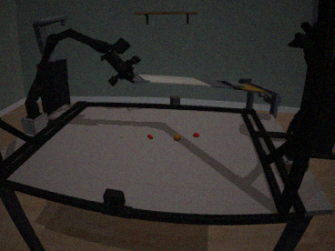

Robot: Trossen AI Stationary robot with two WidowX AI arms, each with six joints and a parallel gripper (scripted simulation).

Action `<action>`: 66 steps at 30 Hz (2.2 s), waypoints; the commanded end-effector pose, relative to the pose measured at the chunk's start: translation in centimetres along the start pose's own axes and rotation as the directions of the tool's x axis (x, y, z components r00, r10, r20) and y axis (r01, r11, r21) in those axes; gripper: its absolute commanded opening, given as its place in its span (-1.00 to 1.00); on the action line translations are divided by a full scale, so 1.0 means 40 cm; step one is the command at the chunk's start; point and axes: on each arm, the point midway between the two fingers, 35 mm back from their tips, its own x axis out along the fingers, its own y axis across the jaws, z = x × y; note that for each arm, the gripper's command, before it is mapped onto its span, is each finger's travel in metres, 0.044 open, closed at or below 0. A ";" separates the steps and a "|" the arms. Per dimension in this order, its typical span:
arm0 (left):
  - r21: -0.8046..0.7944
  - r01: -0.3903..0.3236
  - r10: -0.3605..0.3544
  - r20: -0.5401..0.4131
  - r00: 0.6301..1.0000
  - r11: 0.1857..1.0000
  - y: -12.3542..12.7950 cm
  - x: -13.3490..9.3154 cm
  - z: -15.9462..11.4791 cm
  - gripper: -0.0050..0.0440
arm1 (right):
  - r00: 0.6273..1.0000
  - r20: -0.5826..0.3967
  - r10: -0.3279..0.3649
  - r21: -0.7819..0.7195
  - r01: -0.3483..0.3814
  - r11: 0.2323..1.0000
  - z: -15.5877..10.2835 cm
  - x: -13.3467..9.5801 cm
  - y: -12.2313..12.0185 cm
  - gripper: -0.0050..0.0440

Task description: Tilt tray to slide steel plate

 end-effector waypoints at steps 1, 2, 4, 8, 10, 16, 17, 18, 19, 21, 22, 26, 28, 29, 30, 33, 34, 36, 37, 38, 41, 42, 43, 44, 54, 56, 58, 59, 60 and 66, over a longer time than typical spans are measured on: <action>0.000 -0.049 0.049 -0.003 0.999 0.999 0.046 -0.041 -0.002 -0.80 | 1.000 0.001 0.002 -0.001 -0.002 1.000 0.000 0.000 0.001 1.00; 0.000 -0.049 0.049 -0.003 0.999 0.999 0.048 -0.043 -0.002 -0.80 | 1.000 0.001 0.002 -0.001 -0.002 1.000 0.000 0.000 0.001 1.00; 0.000 -0.050 0.050 -0.003 0.999 0.999 0.051 -0.045 -0.002 -0.80 | 1.000 0.001 0.002 -0.001 -0.002 1.000 0.000 0.000 0.001 1.00; 0.000 -0.053 0.053 -0.003 0.999 0.999 0.055 -0.049 -0.002 -0.80 | 1.000 0.001 0.002 -0.001 -0.002 1.000 0.000 0.000 0.001 1.00; 0.000 -0.055 0.055 -0.003 0.998 0.998 0.057 -0.050 -0.002 -0.80 | 1.000 0.001 0.002 -0.001 -0.002 1.000 0.000 0.000 0.001 1.00; 0.000 -0.060 0.060 -0.003 0.998 0.998 0.063 -0.055 -0.002 -0.80 | 1.000 0.001 0.002 -0.001 -0.002 1.000 0.000 0.000 0.001 1.00; 0.000 -0.061 0.061 -0.003 0.998 0.998 0.063 -0.055 -0.002 -0.80 | 1.000 0.001 0.002 -0.001 -0.002 1.000 0.000 0.000 0.001 1.00; 0.000 -0.061 0.061 -0.003 0.998 0.998 0.063 -0.055 -0.002 -0.80 | 1.000 0.001 0.002 -0.001 -0.002 1.000 0.000 0.000 0.001 1.00; 0.000 -0.062 0.062 -0.003 0.998 0.998 0.063 -0.055 -0.002 -0.80 | 1.000 0.001 0.002 -0.001 -0.002 1.000 0.000 0.000 0.001 1.00; 0.000 -0.063 0.063 -0.003 0.998 0.998 0.063 -0.055 -0.002 -0.80 | 1.000 0.001 0.002 -0.001 -0.002 1.000 0.000 0.000 0.001 1.00; 0.000 -0.064 0.064 -0.003 0.998 0.998 0.063 -0.055 -0.002 -0.80 | 1.000 0.001 0.002 -0.001 -0.002 1.000 0.000 0.000 0.001 1.00; 0.000 -0.065 0.065 -0.003 0.998 0.998 0.063 -0.055 -0.002 -0.80 | 1.000 0.001 0.002 -0.001 -0.002 1.000 0.000 0.000 0.001 1.00; 0.000 -0.066 0.066 -0.003 0.998 0.998 0.063 -0.055 -0.002 -0.80 | 1.000 0.001 0.002 -0.001 -0.002 1.000 0.000 0.000 0.001 1.00; 0.000 -0.066 0.066 -0.003 0.998 0.998 0.063 -0.055 -0.002 -0.80 | 1.000 0.001 0.002 -0.001 -0.002 1.000 0.000 0.000 0.001 1.00; 0.000 -0.066 0.066 -0.003 0.998 0.998 0.064 -0.057 -0.002 -0.80 | 1.000 0.001 0.002 -0.001 -0.002 1.000 0.000 0.000 0.001 1.00; 0.000 -0.067 0.067 -0.003 0.998 0.998 0.069 -0.060 -0.002 -0.80 | 1.000 0.001 0.002 -0.001 -0.002 1.000 0.000 0.000 0.001 1.00; 0.000 -0.068 0.068 -0.003 0.998 0.998 0.070 -0.062 -0.002 -0.80 | 1.000 0.001 0.002 -0.001 -0.002 1.000 0.000 0.000 0.001 1.00; 0.000 -0.069 0.069 -0.003 0.998 0.998 0.073 -0.064 -0.002 -0.80 | 1.000 0.001 0.002 -0.001 -0.002 1.000 0.000 0.000 0.001 1.00; 0.000 -0.069 0.069 -0.003 0.998 0.998 0.075 -0.066 -0.002 -0.80 | 1.000 0.001 0.002 -0.001 -0.002 1.000 0.000 0.000 0.001 1.00; 0.000 -0.070 0.070 -0.003 0.998 0.998 0.076 -0.067 -0.002 -0.80 | 1.000 0.001 0.002 -0.001 -0.002 1.000 0.000 0.000 0.001 1.00; 0.000 -0.073 0.073 -0.003 0.997 0.997 0.081 -0.071 -0.002 -0.80 | 1.000 0.001 0.002 -0.001 -0.002 1.000 0.000 0.000 0.001 1.00; 0.000 -0.073 0.073 -0.003 0.997 0.997 0.081 -0.071 -0.002 -0.80 | 1.000 0.001 0.002 -0.001 -0.002 1.000 0.000 0.000 0.001 1.00; 0.000 -0.073 0.073 -0.003 0.997 0.997 0.081 -0.071 -0.002 -0.80 | 1.000 0.001 0.002 -0.001 -0.002 1.000 0.000 0.000 0.001 1.00; 0.000 -0.075 0.075 -0.003 0.997 0.997 0.082 -0.072 -0.002 -0.80 | 1.000 0.001 0.002 -0.001 -0.002 1.000 0.000 0.000 0.001 1.00; 0.000 -0.084 0.084 -0.003 0.996 0.996 0.088 -0.077 -0.002 -0.80 | 1.000 0.001 0.002 -0.001 -0.002 1.000 0.000 0.000 0.001 1.00; 0.000 -0.085 0.085 -0.003 0.996 0.996 0.088 -0.077 -0.002 -0.80 | 1.000 0.001 0.002 -0.001 -0.002 1.000 0.000 0.000 0.001 1.00; 0.000 -0.086 0.086 -0.003 0.996 0.996 0.088 -0.077 -0.002 -0.80 | 1.000 0.001 0.002 -0.001 -0.002 1.000 0.000 0.000 0.001 1.00; 0.000 -0.086 0.086 -0.003 0.996 0.996 0.088 -0.077 -0.002 -0.80 | 1.000 0.001 0.002 -0.001 -0.002 1.000 0.000 0.000 0.001 1.00; 0.000 -0.086 0.086 -0.003 0.996 0.996 0.088 -0.077 -0.002 -0.80 | 1.000 0.001 0.002 -0.001 -0.002 1.000 0.000 0.000 0.001 1.00; 0.000 -0.089 0.089 -0.003 0.996 0.996 0.093 -0.081 -0.002 -0.80 | 1.000 0.001 0.002 -0.001 -0.002 1.000 0.000 0.000 0.001 1.00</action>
